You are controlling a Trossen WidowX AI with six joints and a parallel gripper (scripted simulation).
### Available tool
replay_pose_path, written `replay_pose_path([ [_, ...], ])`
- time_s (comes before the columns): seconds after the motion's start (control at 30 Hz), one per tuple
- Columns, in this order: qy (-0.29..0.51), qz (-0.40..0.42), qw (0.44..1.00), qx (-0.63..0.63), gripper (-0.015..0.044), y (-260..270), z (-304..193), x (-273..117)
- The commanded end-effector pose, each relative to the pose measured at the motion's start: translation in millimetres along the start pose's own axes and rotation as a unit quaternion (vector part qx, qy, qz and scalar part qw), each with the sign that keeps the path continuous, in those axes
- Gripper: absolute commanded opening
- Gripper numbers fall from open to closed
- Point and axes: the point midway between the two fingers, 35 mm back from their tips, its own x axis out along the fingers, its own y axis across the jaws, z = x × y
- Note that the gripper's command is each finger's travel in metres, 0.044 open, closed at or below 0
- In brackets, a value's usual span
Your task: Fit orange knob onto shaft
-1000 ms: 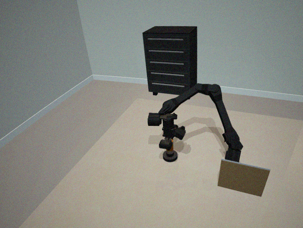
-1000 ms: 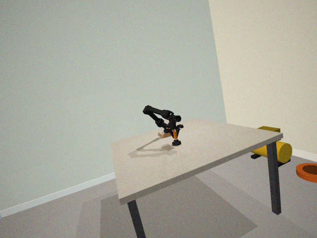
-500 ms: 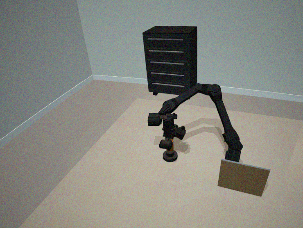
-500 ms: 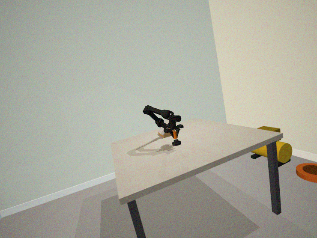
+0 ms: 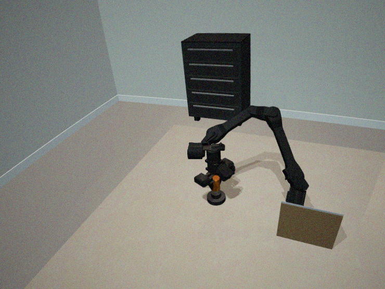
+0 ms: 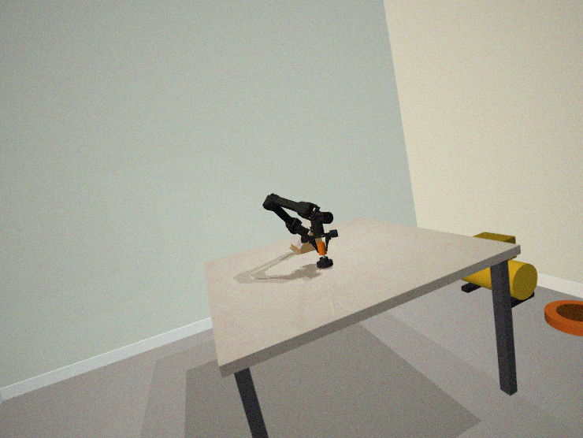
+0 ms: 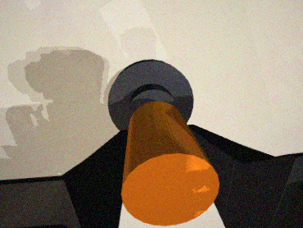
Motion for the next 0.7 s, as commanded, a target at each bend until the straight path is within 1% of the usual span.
replay_pose_path([
  [0.0,0.0,0.0,0.985,0.171,0.0,-0.4,0.6,2.6],
  [0.1,0.0,0.0,0.962,0.273,0.0,-0.3,1.2,3.7],
  [0.23,0.0,0.0,0.915,0.404,0.0,-0.1,1.8,4.2],
  [0.4,0.0,0.0,0.839,0.544,0.0,0.3,1.7,3.4],
  [0.6,0.0,0.0,0.724,0.69,0.0,0.8,0.3,0.4],
  [0.67,0.0,0.0,0.71,0.705,0.0,1.2,-0.6,-1.2],
])
